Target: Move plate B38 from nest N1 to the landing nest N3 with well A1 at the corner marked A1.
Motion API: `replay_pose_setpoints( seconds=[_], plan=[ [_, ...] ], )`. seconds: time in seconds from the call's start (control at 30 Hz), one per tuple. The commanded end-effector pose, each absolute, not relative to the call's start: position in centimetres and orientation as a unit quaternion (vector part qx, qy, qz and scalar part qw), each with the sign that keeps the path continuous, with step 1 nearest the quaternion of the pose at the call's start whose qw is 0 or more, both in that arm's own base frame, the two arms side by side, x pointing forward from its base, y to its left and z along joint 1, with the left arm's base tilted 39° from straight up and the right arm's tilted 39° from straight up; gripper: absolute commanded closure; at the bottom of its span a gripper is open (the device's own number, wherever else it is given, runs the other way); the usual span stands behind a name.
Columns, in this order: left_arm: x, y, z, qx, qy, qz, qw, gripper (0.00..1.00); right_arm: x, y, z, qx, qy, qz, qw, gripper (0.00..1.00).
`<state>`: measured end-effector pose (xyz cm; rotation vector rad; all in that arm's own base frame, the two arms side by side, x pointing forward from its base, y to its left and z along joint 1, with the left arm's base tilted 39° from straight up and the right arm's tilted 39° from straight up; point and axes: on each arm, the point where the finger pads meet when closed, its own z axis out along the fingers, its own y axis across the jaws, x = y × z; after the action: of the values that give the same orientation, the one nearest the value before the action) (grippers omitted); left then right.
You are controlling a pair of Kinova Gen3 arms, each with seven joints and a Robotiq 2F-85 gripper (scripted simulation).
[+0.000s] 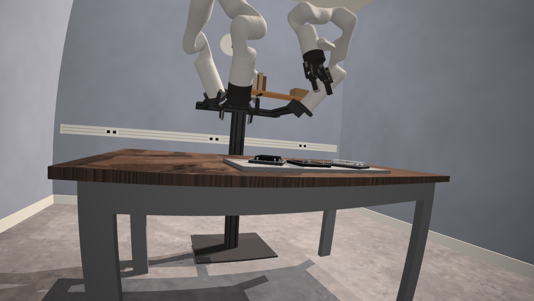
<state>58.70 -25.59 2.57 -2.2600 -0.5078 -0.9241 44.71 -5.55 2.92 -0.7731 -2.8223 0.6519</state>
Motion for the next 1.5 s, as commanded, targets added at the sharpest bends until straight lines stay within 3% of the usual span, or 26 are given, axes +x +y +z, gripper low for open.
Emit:
replay_pose_setpoints(
  seconds=[0.0, 1.47],
  plan=[
    [58.7, -25.7, 2.7, -0.859, -0.193, -0.352, 0.317, 0.002, 44.9, -7.4, 4.1, -0.278, -0.937, 0.202, 0.069, 0.002],
    [58.7, -25.7, 2.7, -0.859, -0.193, -0.352, 0.317, 0.002, 41.7, -23.1, 13.2, -0.419, -0.9, 0.115, 0.037, 0.002]
  ],
)
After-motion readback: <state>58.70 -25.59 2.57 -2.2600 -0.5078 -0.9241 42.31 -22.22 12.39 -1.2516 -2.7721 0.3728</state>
